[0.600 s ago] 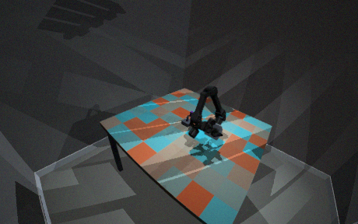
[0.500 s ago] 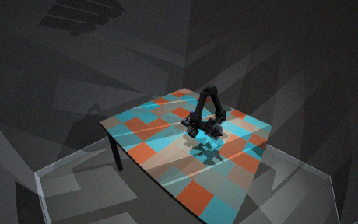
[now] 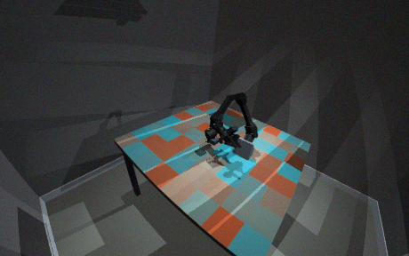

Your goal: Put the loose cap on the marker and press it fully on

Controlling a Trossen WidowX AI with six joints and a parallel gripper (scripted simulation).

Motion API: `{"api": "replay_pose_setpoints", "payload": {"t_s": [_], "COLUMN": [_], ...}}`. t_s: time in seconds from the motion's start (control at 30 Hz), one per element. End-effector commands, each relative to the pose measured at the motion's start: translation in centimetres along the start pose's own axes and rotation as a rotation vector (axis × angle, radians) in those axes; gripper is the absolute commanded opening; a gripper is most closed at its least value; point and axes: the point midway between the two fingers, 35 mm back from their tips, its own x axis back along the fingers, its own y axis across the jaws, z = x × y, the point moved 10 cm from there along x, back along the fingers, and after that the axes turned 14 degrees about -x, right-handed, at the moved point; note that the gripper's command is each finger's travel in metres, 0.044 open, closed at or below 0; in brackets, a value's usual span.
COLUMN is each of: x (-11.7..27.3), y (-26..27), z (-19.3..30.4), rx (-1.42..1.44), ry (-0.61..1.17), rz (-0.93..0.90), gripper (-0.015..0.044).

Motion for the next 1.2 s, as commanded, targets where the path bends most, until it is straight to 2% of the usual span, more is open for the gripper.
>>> {"api": "replay_pose_setpoints", "payload": {"t_s": [0.0, 0.3, 0.7, 0.97, 1.17], "x": [4.4, 13.4, 23.8, 27.4, 27.9], "y": [0.8, 4.8, 15.2, 24.3, 25.1], "z": [-0.2, 0.0, 0.4, -0.3, -0.4], "rx": [-0.145, -0.537, -1.225, -1.678, -1.729], "ry": [0.184, 0.531, 0.88, 1.023, 1.037], "rz": [0.065, 0.32, 0.855, 1.227, 1.269], "gripper": [0.0253, 0.0253, 0.0253, 0.0253, 0.0253]}}
